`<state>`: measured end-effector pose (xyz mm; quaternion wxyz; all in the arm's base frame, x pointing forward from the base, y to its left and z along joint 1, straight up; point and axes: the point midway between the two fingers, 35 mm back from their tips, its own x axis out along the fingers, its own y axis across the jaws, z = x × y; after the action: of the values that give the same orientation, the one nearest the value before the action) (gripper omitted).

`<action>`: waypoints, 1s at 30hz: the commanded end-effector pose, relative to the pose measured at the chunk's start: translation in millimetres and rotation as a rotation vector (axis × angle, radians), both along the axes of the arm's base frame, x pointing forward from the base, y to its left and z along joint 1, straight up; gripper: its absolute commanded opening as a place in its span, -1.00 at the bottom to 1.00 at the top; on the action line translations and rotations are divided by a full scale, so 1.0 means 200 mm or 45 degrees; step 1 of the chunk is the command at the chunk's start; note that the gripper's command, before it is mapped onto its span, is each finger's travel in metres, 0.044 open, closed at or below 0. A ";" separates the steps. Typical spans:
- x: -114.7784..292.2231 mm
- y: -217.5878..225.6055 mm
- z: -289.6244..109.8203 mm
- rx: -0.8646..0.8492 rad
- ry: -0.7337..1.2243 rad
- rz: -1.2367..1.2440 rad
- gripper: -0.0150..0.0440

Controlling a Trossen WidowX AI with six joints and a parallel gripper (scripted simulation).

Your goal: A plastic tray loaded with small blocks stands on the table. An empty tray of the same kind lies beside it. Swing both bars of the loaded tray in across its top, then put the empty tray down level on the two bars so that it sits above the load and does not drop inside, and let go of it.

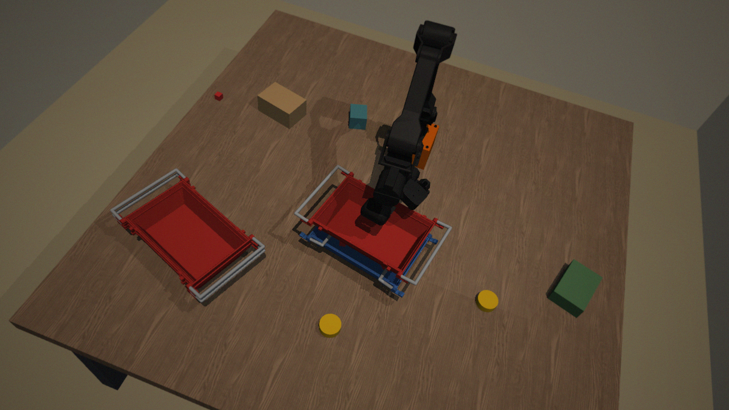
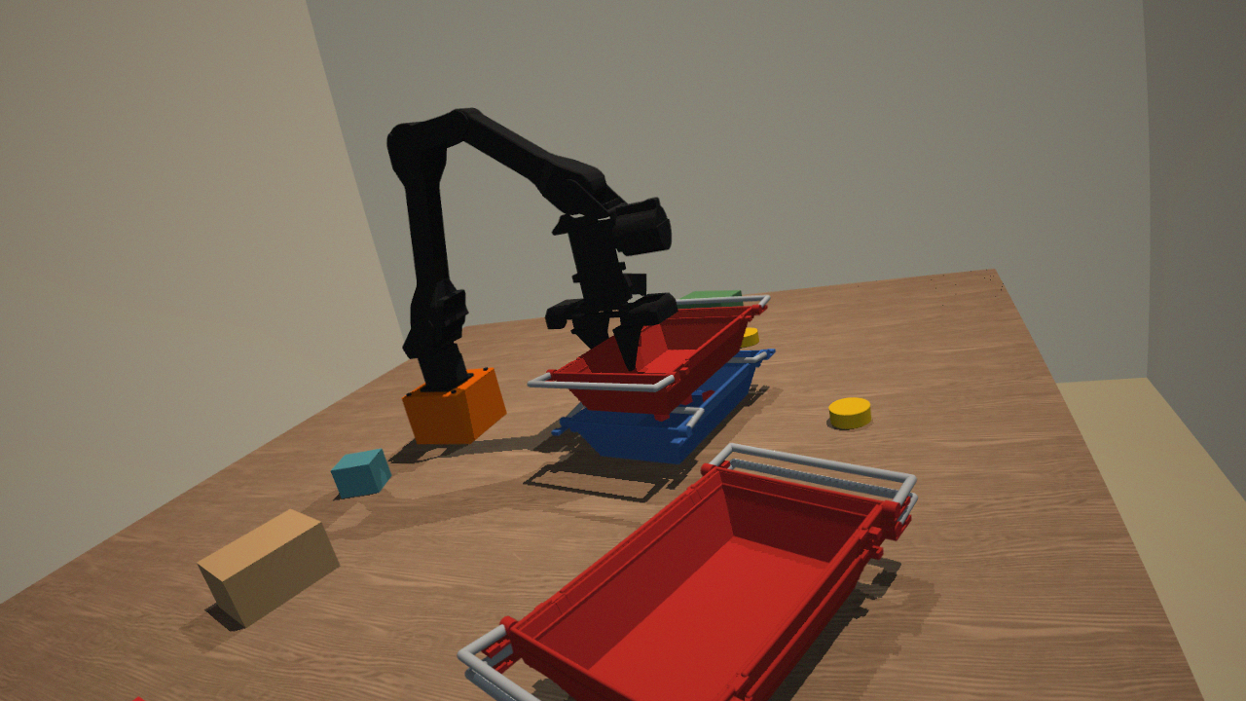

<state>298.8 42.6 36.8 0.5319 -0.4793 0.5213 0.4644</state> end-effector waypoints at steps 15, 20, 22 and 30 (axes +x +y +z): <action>0.00 0.00 -0.01 0.003 0.007 -0.003 0.90; 0.00 0.00 0.00 0.000 0.003 0.000 1.00; 0.00 0.00 0.00 0.000 0.003 0.000 1.00; 0.02 0.00 0.13 0.000 0.003 -0.001 1.00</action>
<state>297.0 42.4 44.9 0.5248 -0.4746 0.5283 0.4692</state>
